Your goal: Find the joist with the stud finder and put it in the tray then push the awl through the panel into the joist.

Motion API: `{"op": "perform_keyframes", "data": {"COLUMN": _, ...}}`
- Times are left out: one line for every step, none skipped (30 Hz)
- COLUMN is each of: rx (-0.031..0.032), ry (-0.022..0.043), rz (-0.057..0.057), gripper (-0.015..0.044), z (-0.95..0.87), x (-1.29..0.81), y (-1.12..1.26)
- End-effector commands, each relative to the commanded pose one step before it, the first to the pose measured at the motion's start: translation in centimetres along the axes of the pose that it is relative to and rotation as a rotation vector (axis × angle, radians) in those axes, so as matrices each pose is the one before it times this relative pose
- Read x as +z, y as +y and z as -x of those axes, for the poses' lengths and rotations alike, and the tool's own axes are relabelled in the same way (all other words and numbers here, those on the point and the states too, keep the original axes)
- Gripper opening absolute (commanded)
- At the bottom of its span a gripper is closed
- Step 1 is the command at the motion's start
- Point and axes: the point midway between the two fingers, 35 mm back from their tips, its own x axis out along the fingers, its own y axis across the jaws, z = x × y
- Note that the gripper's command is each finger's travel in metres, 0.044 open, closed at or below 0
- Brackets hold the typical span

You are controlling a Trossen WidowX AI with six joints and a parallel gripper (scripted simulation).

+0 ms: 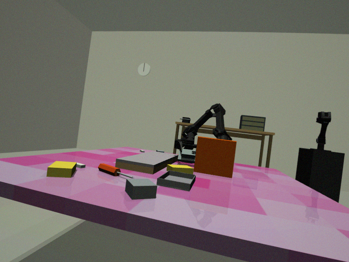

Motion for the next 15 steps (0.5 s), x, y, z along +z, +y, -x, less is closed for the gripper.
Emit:
{"op": "perform_keyframes", "data": {"rx": 0.00693, "ry": 0.03110, "rz": 0.0040, "gripper": 0.0000, "z": 0.120, "x": -0.065, "y": 0.132}}
{"op": "perform_keyframes", "data": {"rx": 0.00060, "ry": 0.00750, "rz": -0.0001, "gripper": 0.0000, "z": 0.006, "x": 0.022, "y": 0.001}}
{"op": "perform_keyframes", "data": {"rx": 0.00066, "ry": 0.00750, "rz": -0.0001, "gripper": 0.0000, "z": 0.007, "x": 0.023, "y": 0.001}}
{"op": "perform_keyframes", "data": {"rx": 0.00010, "ry": 0.00111, "rz": 0.0000, "gripper": 0.0000, "z": 0.001, "x": 0.003, "y": 0.000}}
{"op": "perform_keyframes", "data": {"rx": 0.00010, "ry": 0.00107, "rz": 0.0000, "gripper": 0.0000, "z": 0.001, "x": 0.003, "y": 0.000}}
{"op": "perform_keyframes", "data": {"rx": 0.00010, "ry": 0.00104, "rz": 0.0000, "gripper": 0.0000, "z": 0.001, "x": 0.003, "y": 0.000}}
{"op": "perform_keyframes", "data": {"rx": -0.00448, "ry": -0.01194, "rz": -0.0051, "gripper": 0.0000, "z": -0.071, "x": 0.041, "y": -0.122}}
{"op": "perform_keyframes", "data": {"rx": 0.00471, "ry": 0.00812, "rz": 0.0003, "gripper": 0.0000, "z": 0.125, "x": -0.352, "y": 0.058}}
{"op": "perform_keyframes", "data": {"rx": 0.00769, "ry": 0.01363, "rz": 0.0005, "gripper": 0.0000, "z": 0.203, "x": -0.590, "y": 0.090}}
{"op": "perform_keyframes", "data": {"rx": 0.00749, "ry": 0.01375, "rz": 0.0004, "gripper": 0.0000, "z": 0.195, "x": -0.595, "y": 0.083}}
{"op": "perform_keyframes", "data": {"rx": 0.00440, "ry": 0.00831, "rz": 0.0002, "gripper": 0.0000, "z": 0.112, "x": -0.360, "y": 0.047}}
{"op": "perform_keyframes", "data": {"rx": 0.00145, "ry": 0.00278, "rz": 0.0001, "gripper": 0.0000, "z": 0.036, "x": -0.120, "y": 0.015}}
{"op": "perform_keyframes", "data": {"rx": 0.00000, "ry": 0.00000, "rz": 0.0000, "gripper": 0.0000, "z": 0.000, "x": 0.000, "y": 0.000}}
{"op": "perform_keyframes", "data": {"rx": -0.00005, "ry": -0.00017, "rz": 0.0000, "gripper": 0.0000, "z": -0.011, "x": 0.030, "y": 0.002}}
{"op": "perform_keyframes", "data": {"rx": -0.00010, "ry": -0.00033, "rz": 0.0000, "gripper": 0.0000, "z": -0.022, "x": 0.057, "y": 0.003}}
